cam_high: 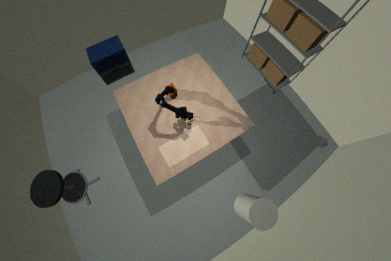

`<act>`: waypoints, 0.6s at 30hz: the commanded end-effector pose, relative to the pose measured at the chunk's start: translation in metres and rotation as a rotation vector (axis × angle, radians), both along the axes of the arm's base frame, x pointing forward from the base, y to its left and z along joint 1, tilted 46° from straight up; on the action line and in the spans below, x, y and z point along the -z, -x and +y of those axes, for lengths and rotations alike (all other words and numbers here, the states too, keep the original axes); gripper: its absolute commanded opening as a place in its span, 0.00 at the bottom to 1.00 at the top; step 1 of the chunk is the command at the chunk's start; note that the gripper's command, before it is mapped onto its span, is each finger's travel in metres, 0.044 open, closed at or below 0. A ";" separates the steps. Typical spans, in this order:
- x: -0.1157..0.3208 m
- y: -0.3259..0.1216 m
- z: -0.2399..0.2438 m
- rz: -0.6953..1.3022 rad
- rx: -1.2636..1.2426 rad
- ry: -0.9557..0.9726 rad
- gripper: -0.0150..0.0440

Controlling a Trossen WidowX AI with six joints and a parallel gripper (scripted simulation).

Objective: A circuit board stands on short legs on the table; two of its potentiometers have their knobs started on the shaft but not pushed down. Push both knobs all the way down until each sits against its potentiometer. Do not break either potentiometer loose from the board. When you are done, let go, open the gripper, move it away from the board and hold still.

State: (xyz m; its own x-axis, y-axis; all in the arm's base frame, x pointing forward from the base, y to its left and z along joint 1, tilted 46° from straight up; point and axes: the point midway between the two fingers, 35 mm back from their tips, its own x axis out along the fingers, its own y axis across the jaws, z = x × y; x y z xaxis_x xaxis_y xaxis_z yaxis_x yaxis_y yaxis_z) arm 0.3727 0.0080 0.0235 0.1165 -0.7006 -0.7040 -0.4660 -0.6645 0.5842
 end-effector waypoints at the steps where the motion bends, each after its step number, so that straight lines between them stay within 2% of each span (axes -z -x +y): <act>1: 0.003 -0.002 -0.005 0.000 0.017 0.002 0.25; 17: -0.014 0.001 0.012 0.000 0.017 0.001 0.25; 18: -0.010 0.001 0.008 0.007 0.013 0.006 0.30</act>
